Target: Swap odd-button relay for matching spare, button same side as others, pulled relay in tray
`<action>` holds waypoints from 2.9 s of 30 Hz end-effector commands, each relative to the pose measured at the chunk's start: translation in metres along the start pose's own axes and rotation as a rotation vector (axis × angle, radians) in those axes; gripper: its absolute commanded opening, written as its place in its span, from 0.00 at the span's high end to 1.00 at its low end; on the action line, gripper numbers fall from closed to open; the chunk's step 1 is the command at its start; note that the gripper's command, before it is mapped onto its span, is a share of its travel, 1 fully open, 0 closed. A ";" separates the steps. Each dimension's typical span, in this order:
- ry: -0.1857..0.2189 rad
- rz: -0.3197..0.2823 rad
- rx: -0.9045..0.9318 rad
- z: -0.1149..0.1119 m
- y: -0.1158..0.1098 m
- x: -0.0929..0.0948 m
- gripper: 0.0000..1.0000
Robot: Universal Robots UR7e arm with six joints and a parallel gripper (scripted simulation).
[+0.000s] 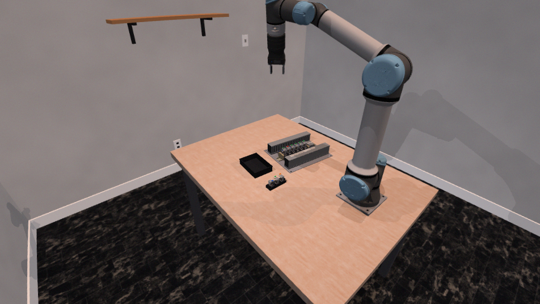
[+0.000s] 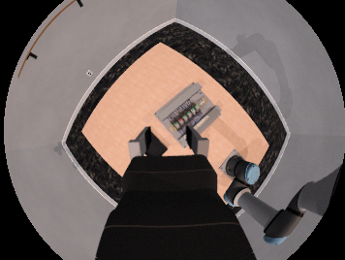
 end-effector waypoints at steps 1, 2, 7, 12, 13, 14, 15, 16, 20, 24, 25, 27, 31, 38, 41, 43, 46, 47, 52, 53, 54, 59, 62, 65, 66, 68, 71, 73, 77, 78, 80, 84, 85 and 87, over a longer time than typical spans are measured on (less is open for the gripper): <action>0.002 -0.001 0.001 0.012 0.016 -0.013 0.00; 0.002 -0.001 0.001 0.012 0.016 -0.013 0.00; 0.002 -0.001 0.001 0.012 0.016 -0.013 0.00; 0.002 -0.001 0.001 0.024 0.032 -0.025 0.00; 0.002 -0.001 0.001 0.030 0.040 -0.031 0.00; 0.002 -0.001 0.001 0.037 0.048 -0.037 0.00; 0.001 -0.001 0.000 0.043 0.057 -0.043 0.00; 0.001 -0.001 0.000 0.043 0.057 -0.043 0.00; 0.001 -0.001 0.000 0.043 0.057 -0.043 0.00; 0.001 -0.001 0.000 0.043 0.057 -0.043 0.00; 0.001 -0.001 0.000 0.043 0.057 -0.043 0.00; 0.001 -0.001 0.000 0.043 0.057 -0.043 0.00; 0.001 -0.001 0.001 0.068 0.089 -0.067 0.00; 0.001 -0.001 0.000 0.074 0.097 -0.073 0.00; 0.001 -0.001 0.000 0.074 0.097 -0.073 0.00; 0.001 -0.001 0.000 0.074 0.097 -0.073 0.00; 0.002 0.000 0.001 0.085 0.111 -0.084 0.00; 0.001 -0.001 0.001 0.091 0.118 -0.089 0.00; 0.001 -0.001 0.000 0.102 0.133 -0.100 0.00; 0.001 -0.001 0.000 0.102 0.133 -0.100 0.00; 0.001 -0.001 0.000 0.102 0.133 -0.100 0.00; 0.001 -0.001 0.000 0.102 0.133 -0.100 0.00; 0.002 0.000 0.001 0.101 0.131 -0.099 0.00; 0.001 -0.001 0.001 0.098 0.127 -0.096 0.00; 0.001 -0.001 0.000 0.097 0.126 -0.095 0.00; 0.001 -0.001 0.000 0.097 0.126 -0.095 0.00; 0.001 -0.001 0.000 0.097 0.126 -0.095 0.00; 0.001 -0.001 0.000 0.097 0.126 -0.095 0.00; 0.001 -0.001 0.000 0.097 0.126 -0.095 0.00; 0.001 -0.001 0.000 0.097 0.126 -0.095 0.00; 0.001 -0.001 0.000 0.096 0.125 -0.094 0.00; 0.001 -0.001 0.000 0.094 0.122 -0.092 0.00; 0.001 -0.001 0.000 0.094 0.122 -0.092 0.00; 0.001 -0.001 0.000 0.094 0.122 -0.092 0.00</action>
Point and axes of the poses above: the point where the finger pads meet when closed, its own x axis out along the fingers, its own z axis across the jaws, y = z × x, the point moved 2 cm from there along -x, back along the fingers, and after that the axes turned 7 degrees about x, right-handed, at the moved point
